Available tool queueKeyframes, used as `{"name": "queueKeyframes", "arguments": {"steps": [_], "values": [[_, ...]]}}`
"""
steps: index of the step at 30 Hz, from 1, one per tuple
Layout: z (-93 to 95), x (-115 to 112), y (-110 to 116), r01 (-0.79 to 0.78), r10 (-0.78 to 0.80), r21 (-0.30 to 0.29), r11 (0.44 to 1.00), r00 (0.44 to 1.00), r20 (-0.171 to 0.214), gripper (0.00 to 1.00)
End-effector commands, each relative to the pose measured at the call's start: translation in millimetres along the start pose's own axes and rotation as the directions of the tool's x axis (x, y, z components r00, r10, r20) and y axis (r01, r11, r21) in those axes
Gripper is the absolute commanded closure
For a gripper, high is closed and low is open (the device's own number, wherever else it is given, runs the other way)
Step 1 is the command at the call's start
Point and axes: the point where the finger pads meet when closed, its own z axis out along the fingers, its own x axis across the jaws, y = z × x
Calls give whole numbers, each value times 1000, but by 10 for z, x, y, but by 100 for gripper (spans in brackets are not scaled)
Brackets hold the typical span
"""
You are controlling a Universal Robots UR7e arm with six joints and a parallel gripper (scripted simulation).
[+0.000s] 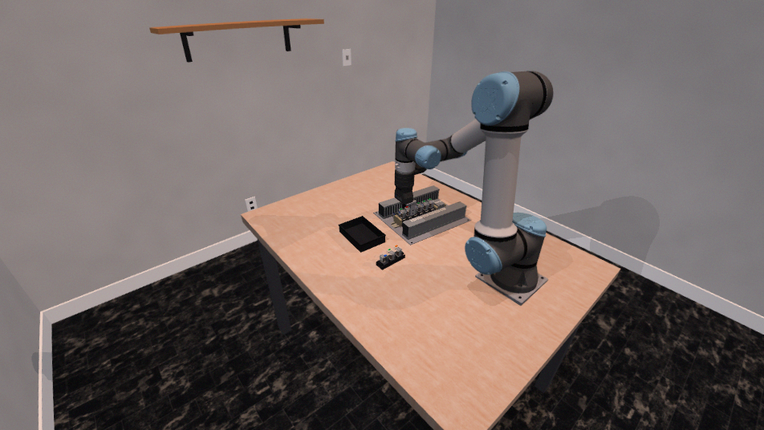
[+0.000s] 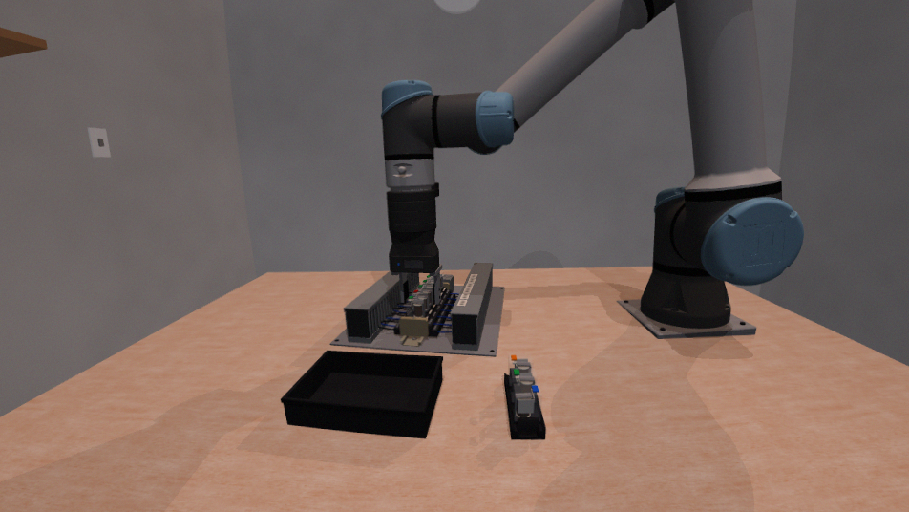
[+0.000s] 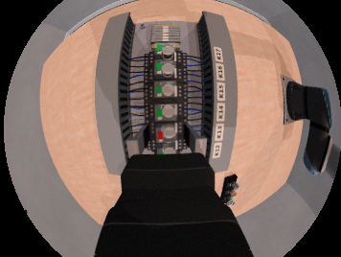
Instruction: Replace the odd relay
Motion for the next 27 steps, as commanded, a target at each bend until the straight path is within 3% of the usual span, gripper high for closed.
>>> {"name": "queueKeyframes", "arguments": {"steps": [1,9,21,22,27], "values": [[-3,-5,0,0,0,0,1000,1000,2,0],[117,-6,0,0,0,0,1000,1000,2,0],[117,-6,0,0,0,0,1000,1000,2,0],[116,-5,0,0,0,0,1000,1000,2,100],[116,-5,0,0,0,0,1000,1000,2,100]]}}
